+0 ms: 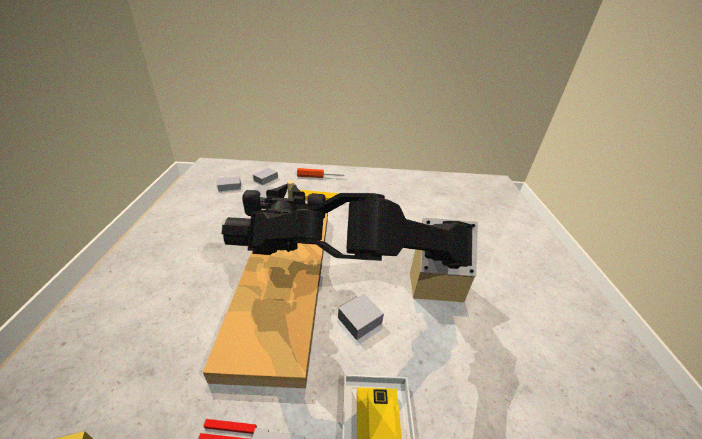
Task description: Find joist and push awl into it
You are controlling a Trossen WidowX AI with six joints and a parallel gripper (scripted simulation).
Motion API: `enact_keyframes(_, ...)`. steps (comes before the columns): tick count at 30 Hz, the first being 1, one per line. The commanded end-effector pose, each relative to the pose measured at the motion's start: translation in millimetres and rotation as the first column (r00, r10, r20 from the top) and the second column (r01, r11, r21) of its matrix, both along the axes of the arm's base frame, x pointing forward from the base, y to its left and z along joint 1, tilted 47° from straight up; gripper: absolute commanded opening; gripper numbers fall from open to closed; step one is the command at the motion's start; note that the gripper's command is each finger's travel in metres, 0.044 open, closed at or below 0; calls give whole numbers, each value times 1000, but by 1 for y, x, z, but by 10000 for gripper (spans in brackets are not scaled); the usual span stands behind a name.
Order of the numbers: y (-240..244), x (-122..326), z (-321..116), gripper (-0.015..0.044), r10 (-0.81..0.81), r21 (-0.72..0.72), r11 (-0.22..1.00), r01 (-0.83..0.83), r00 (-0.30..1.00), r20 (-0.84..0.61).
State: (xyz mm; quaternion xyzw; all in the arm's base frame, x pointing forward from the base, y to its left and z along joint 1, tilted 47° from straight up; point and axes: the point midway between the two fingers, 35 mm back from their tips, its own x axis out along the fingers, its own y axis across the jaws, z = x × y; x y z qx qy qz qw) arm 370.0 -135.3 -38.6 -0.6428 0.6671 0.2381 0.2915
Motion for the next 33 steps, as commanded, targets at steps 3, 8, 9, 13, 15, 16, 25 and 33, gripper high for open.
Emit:
enact_keyframes(3, 3, -1, -6, 0, -7, -9, 1000, 7, 1000, -4)
enact_keyframes(8, 6, -1, -9, 0, -7, -9, 1000, 7, 1000, -4)
enact_keyframes(9, 7, -1, -9, 0, -7, -9, 1000, 7, 1000, -4)
enact_keyframes(13, 10, 0, -13, 0, -7, -9, 1000, 7, 1000, -4)
enact_keyframes(15, 12, 0, -15, 0, -7, -9, 1000, 7, 1000, -4)
enact_keyframes(16, 14, 0, -16, 0, -7, -8, 1000, 7, 1000, -4)
enact_keyframes(25, 24, 1, -26, 0, -7, -8, 1000, 7, 1000, -5)
enact_keyframes(33, 32, 2, -34, 0, -7, -8, 1000, 7, 1000, -5)
